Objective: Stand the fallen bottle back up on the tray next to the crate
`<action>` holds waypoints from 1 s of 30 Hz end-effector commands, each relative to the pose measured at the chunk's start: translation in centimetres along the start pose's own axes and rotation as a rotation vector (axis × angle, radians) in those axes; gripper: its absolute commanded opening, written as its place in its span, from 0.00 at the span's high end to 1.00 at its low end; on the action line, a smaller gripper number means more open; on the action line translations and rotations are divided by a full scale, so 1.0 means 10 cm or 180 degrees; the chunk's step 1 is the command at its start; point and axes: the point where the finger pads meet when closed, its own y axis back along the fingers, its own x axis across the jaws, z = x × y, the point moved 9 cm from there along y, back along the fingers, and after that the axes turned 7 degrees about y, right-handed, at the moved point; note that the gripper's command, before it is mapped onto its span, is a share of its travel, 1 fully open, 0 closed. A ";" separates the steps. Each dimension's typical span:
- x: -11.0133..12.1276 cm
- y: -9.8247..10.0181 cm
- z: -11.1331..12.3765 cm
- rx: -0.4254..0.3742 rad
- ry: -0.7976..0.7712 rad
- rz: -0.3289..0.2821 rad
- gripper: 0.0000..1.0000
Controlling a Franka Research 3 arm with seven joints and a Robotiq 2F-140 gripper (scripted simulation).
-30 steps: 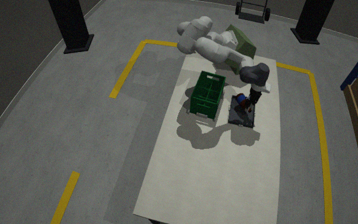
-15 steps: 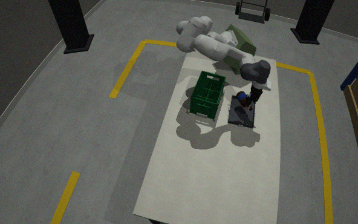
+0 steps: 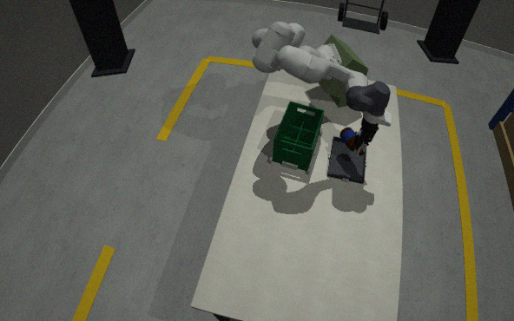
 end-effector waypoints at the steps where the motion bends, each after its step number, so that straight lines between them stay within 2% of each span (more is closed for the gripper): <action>1: -0.01 0.10 0.01 -0.0004 0.0043 0.0004 1.00; 30: -0.01 0.49 0.01 -0.0004 0.0043 0.0004 1.00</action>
